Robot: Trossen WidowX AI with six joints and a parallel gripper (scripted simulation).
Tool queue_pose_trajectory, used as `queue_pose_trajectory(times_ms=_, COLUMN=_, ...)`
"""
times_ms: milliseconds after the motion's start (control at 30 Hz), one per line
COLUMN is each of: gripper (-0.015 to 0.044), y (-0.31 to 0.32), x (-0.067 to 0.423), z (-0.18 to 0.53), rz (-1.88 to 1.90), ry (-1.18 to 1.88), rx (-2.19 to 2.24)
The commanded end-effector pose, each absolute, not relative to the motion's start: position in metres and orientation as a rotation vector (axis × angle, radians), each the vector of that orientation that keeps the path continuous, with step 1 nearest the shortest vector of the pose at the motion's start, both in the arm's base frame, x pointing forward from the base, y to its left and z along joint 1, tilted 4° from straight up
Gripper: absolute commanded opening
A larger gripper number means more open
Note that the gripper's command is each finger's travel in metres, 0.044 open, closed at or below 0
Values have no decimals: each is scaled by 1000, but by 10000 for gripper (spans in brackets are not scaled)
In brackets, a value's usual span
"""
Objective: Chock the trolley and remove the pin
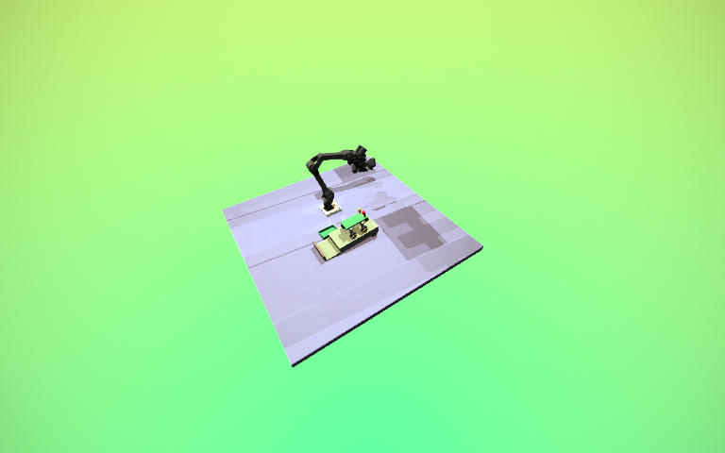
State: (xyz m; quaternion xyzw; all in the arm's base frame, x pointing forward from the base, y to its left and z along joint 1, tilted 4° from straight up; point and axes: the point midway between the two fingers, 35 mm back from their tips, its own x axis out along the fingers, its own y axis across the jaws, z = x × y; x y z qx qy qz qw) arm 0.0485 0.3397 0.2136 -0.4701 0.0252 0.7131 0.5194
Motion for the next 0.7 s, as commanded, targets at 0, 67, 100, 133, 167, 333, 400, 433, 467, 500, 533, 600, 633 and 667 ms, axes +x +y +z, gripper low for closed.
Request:
queue_pose_trajectory(times_ms=0, gripper=190, y=332, x=68, z=205, rz=1599, ry=328, rx=-980)
queue_pose_trajectory(times_ms=67, gripper=190, y=328, x=76, z=201, rz=1543, ry=438, rx=-911)
queue_pose_trajectory(times_ms=100, gripper=190, y=326, x=80, z=199, rz=1513, ry=491, rx=-875)
queue_pose_trajectory(times_ms=133, gripper=190, y=324, x=84, z=197, rz=1482, ry=543, rx=-840)
queue_pose_trajectory(times_ms=167, gripper=190, y=322, x=88, z=195, rz=1449, ry=594, rx=-803)
queue_pose_trajectory(times_ms=333, gripper=190, y=310, x=106, z=186, rz=1268, ry=827, rx=-615)
queue_pose_trajectory(times_ms=400, gripper=190, y=304, x=114, z=182, rz=1188, ry=912, rx=-538)
queue_pose_trajectory(times_ms=433, gripper=190, y=302, x=117, z=180, rz=1146, ry=952, rx=-498)
queue_pose_trajectory(times_ms=467, gripper=190, y=299, x=120, z=179, rz=1103, ry=990, rx=-459)
queue_pose_trajectory(times_ms=500, gripper=190, y=296, x=124, z=177, rz=1060, ry=1027, rx=-419)
queue_pose_trajectory(times_ms=533, gripper=190, y=293, x=127, z=175, rz=1016, ry=1063, rx=-379)
queue_pose_trajectory(times_ms=600, gripper=190, y=287, x=133, z=172, rz=924, ry=1131, rx=-298)
queue_pose_trajectory(times_ms=633, gripper=190, y=284, x=136, z=170, rz=878, ry=1162, rx=-257)
queue_pose_trajectory(times_ms=667, gripper=190, y=281, x=139, z=169, rz=830, ry=1193, rx=-217)
